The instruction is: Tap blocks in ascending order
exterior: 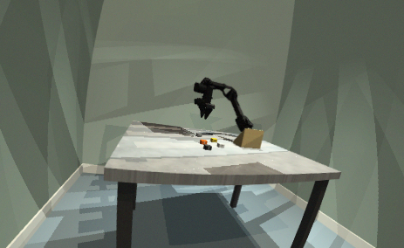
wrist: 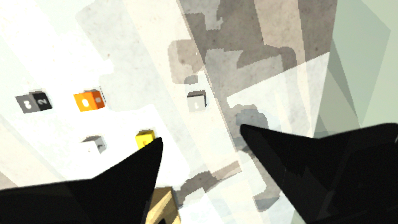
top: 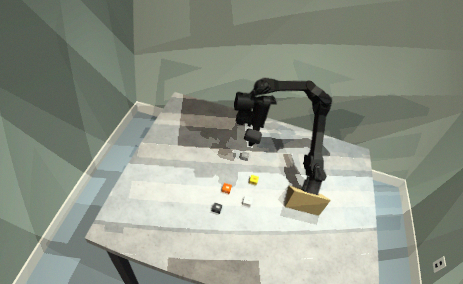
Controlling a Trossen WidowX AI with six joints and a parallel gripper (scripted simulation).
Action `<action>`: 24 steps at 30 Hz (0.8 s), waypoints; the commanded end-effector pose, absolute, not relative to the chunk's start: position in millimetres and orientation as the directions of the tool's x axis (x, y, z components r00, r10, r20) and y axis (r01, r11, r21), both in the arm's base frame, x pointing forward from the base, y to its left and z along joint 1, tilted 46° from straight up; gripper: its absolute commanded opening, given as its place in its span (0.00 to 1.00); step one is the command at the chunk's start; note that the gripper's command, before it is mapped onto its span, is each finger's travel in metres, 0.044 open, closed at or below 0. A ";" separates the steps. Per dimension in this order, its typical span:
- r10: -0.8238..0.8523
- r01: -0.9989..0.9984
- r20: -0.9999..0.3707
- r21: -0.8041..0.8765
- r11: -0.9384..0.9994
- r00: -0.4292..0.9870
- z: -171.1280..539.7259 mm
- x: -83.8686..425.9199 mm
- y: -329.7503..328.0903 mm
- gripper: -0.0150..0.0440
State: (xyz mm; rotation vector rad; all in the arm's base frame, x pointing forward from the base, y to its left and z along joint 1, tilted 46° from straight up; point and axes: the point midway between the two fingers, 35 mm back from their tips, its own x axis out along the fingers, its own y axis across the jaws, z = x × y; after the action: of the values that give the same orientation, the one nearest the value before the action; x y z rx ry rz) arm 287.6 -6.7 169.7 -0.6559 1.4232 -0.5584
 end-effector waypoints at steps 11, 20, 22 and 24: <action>-0.710 -0.036 -0.701 -0.713 0.700 0.069 117.0 289.2 -64.8 0.31; -0.710 -0.036 -0.701 -0.713 0.700 0.069 117.0 289.2 -64.8 0.29; -0.710 -0.036 -0.701 -0.713 0.700 0.069 116.2 289.3 -65.5 0.29; -0.710 -0.036 -0.701 -0.713 0.700 0.069 114.2 289.6 -67.5 0.29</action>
State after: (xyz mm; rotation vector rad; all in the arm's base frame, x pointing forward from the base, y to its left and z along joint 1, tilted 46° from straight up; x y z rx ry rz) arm 291.0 -64.5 117.2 -0.6555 1.4239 -0.5682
